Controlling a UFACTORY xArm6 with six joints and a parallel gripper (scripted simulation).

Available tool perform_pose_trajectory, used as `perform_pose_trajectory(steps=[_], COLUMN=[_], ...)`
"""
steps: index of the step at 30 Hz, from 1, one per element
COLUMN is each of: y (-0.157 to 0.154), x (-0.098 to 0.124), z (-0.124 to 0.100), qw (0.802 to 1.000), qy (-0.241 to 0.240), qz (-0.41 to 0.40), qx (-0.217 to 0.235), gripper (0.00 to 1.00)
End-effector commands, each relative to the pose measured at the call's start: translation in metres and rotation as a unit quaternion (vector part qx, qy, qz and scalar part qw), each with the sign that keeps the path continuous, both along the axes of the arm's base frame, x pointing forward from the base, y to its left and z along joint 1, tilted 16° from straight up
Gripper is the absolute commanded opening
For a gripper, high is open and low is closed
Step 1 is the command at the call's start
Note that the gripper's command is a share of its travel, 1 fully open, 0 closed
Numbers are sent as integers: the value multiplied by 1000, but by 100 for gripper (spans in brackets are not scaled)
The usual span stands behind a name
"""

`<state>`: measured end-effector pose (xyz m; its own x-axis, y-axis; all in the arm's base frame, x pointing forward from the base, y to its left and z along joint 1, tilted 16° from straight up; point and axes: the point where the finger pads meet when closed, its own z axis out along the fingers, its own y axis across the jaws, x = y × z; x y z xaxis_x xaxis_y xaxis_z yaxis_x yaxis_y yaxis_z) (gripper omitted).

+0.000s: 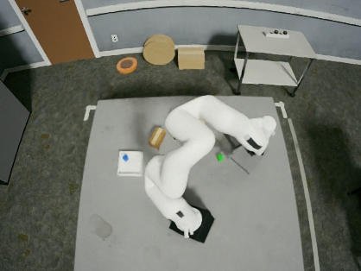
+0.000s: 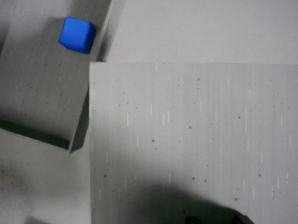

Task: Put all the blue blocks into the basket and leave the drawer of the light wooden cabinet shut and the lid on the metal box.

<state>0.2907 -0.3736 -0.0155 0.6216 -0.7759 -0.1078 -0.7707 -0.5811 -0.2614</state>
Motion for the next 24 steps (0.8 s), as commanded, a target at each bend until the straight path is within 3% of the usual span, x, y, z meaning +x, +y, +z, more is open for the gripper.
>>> perform_pose_trajectory(steps=[1,24], y=[-1,5], x=[1,4], z=[-1,-26], qw=[1000,1000], qy=[-1,-1], qz=[0,0], qx=[-2,-2], gripper=[0,0])
